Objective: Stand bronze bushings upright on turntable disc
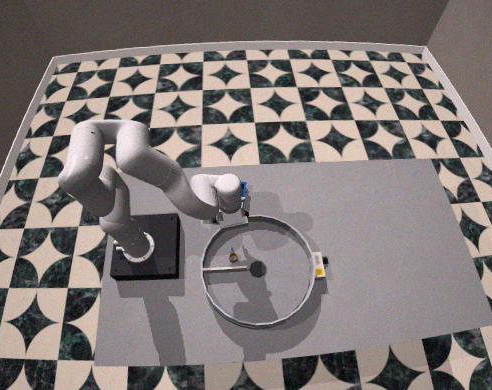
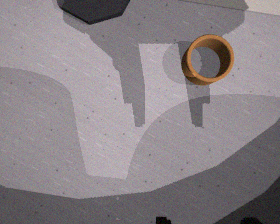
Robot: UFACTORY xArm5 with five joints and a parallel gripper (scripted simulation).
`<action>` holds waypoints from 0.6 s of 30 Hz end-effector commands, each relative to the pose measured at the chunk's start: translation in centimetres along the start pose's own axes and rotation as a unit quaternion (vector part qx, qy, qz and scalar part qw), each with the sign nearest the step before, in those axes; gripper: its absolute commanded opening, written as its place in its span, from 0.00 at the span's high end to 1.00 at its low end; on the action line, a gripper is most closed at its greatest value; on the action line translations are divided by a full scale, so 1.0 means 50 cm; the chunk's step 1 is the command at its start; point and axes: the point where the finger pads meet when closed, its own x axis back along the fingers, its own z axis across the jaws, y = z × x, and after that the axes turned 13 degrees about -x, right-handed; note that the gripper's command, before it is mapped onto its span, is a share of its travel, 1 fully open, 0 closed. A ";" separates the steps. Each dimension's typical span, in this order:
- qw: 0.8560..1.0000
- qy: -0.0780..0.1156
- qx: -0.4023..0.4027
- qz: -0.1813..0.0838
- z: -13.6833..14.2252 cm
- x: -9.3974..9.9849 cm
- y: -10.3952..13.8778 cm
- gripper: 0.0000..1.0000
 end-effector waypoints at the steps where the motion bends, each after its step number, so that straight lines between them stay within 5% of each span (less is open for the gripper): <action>1: 0.997 -0.003 0.071 0.000 0.050 0.006 0.130 0.59; 7: 0.988 -0.003 0.154 0.000 0.102 0.006 0.253 0.59; 9: 0.988 -0.003 0.154 0.000 0.102 0.006 0.253 0.59; 10: 0.986 -0.003 0.165 0.000 0.126 0.007 0.315 0.59; 14: 0.980 -0.003 0.201 0.000 0.155 0.008 0.388 0.59; 18: 0.976 -0.003 0.216 0.000 0.169 0.008 0.416 0.59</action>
